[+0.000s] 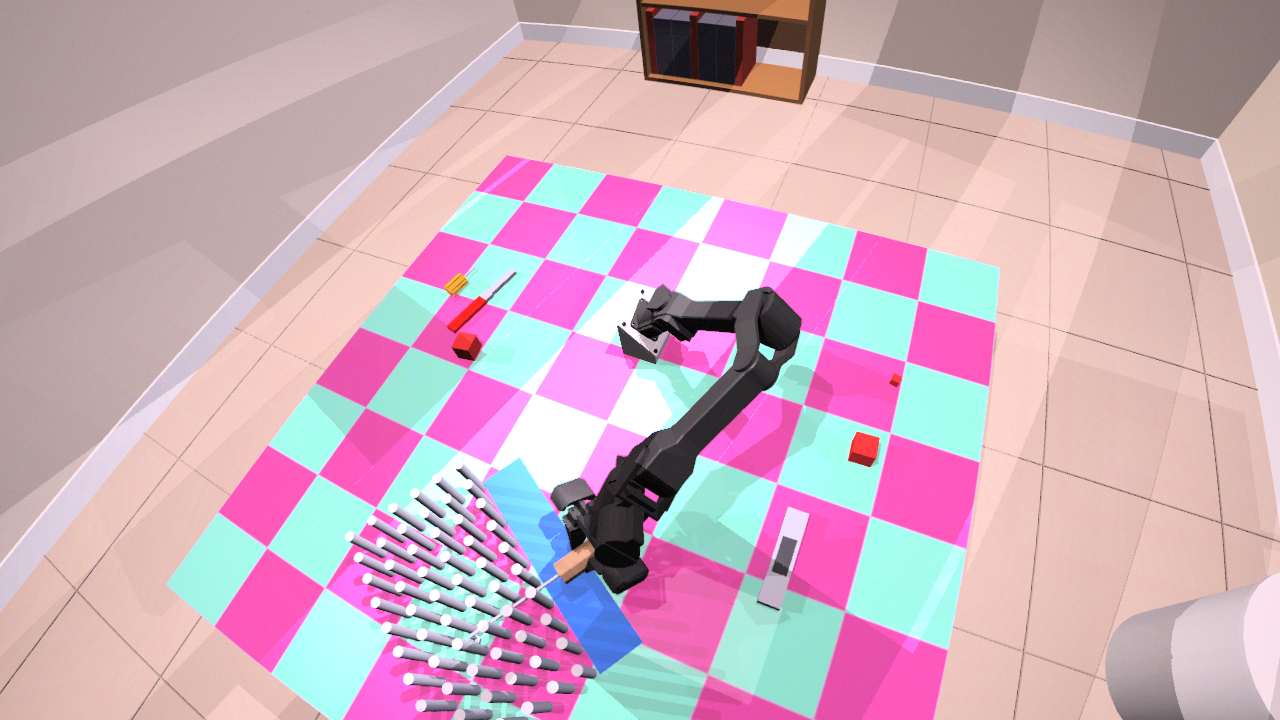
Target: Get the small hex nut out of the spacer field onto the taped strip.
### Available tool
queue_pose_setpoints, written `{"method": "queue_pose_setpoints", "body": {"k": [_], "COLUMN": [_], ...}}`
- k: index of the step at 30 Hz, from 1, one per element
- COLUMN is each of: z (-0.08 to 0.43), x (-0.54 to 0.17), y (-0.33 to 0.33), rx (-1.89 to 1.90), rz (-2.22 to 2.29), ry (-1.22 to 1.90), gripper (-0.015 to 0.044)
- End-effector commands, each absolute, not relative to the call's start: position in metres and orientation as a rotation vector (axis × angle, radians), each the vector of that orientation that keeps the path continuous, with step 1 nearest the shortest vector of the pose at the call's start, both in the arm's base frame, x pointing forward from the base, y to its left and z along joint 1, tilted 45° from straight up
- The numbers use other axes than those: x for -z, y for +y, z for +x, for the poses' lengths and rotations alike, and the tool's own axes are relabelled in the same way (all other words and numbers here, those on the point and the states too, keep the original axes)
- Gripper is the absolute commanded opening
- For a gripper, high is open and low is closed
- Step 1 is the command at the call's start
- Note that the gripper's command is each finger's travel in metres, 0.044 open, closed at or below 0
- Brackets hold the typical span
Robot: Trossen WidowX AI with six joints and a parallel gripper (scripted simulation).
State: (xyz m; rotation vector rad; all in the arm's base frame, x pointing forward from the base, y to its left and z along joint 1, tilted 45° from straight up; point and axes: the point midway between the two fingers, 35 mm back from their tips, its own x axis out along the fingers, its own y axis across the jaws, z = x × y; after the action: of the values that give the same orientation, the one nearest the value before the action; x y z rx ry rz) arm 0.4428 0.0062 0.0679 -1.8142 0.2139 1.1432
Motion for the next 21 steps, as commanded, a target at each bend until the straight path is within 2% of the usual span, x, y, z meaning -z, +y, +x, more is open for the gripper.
{"method": "queue_pose_setpoints", "body": {"k": [1, 21], "z": [0.446, 0.446], "x": [-0.069, -0.054], "y": [0.005, 0.017], "rx": [-1.134, -1.136], "rz": [-1.824, -1.816], "ry": [0.207, 0.215], "gripper": [0.0000, 0.0000]}}
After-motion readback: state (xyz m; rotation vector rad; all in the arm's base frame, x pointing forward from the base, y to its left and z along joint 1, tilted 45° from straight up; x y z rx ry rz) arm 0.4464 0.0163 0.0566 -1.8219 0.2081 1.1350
